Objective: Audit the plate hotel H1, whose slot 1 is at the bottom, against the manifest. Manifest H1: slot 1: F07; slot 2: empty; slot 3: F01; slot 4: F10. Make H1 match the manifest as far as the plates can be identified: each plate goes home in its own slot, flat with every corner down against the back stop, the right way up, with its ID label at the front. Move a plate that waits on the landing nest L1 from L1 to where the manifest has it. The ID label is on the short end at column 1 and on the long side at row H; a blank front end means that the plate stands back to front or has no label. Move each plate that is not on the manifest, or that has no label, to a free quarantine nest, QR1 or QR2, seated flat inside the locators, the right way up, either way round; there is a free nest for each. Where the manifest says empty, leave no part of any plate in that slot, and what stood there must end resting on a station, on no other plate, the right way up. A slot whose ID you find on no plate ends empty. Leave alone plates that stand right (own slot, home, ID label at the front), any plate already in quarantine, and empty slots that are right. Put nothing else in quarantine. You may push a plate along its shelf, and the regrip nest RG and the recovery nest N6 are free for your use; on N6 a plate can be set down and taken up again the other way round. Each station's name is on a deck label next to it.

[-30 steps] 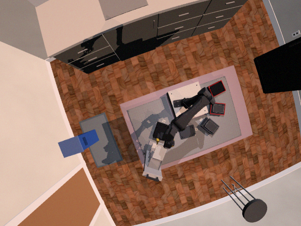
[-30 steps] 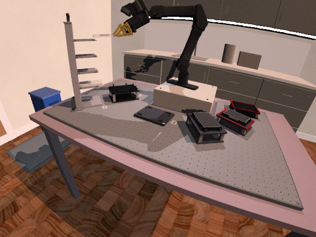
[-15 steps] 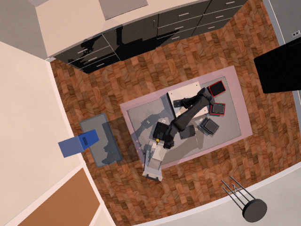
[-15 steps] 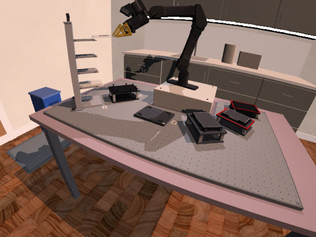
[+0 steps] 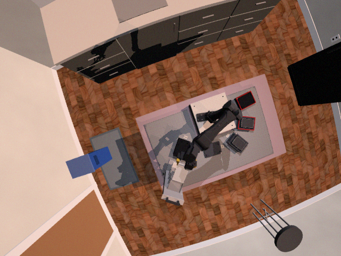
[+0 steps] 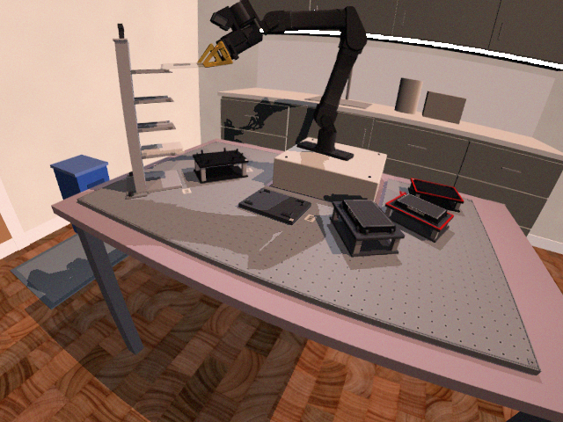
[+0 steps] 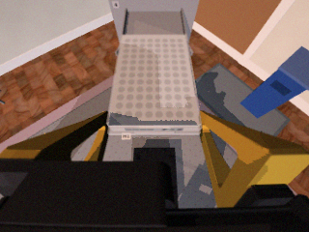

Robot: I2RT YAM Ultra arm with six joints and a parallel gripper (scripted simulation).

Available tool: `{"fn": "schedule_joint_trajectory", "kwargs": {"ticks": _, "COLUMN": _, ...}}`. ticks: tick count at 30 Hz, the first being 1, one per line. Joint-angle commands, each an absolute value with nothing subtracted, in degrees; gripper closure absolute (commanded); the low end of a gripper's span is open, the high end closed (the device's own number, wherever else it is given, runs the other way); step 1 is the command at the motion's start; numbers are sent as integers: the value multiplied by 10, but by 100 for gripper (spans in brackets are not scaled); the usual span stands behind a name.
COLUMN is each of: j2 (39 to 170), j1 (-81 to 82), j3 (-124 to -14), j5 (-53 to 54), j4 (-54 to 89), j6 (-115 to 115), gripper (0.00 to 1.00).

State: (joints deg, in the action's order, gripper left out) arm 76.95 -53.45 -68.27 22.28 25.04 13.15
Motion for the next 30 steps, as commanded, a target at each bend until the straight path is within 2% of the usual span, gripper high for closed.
{"fn": "schedule_joint_trajectory", "kwargs": {"ticks": 1, "j2": 768, "j1": -534, "j3": -688, "j5": 222, "j4": 241, "j6": 129, "gripper": 14}}
{"fn": "schedule_joint_trajectory", "kwargs": {"ticks": 30, "j2": 801, "j1": -519, "j3": -703, "j5": 210, "j4": 220, "j6": 120, "gripper": 14}}
